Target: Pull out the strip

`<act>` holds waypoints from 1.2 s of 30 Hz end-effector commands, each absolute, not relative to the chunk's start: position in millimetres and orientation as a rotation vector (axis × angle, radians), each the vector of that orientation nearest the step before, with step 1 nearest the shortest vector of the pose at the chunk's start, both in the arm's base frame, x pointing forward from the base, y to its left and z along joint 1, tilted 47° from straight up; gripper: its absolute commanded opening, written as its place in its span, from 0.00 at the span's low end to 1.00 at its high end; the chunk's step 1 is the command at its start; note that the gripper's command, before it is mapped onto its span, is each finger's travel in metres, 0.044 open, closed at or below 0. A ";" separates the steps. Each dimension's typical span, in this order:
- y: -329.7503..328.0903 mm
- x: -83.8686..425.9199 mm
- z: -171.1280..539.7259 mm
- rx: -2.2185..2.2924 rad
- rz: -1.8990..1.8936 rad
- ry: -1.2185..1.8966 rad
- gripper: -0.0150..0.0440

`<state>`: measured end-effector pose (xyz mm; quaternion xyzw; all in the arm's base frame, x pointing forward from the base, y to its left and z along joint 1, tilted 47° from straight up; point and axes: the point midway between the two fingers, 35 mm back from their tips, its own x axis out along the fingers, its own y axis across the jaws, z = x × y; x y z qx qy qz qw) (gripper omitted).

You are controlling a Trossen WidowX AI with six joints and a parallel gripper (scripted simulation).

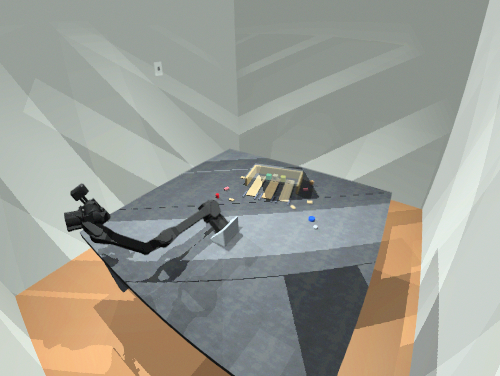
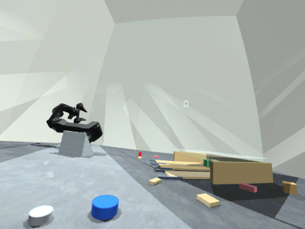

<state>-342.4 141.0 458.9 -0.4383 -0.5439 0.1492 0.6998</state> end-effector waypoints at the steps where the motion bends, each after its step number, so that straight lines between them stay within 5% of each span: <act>1: 141.1 -341.2 459.9 -0.975 0.333 -1.209 0.93; 10: 143.1 -239.2 522.4 -0.883 0.378 -0.974 0.93; 20: 132.2 -63.3 570.2 -0.714 0.440 -0.629 0.93; 36: 32.9 199.5 510.1 -0.296 0.437 -0.120 0.93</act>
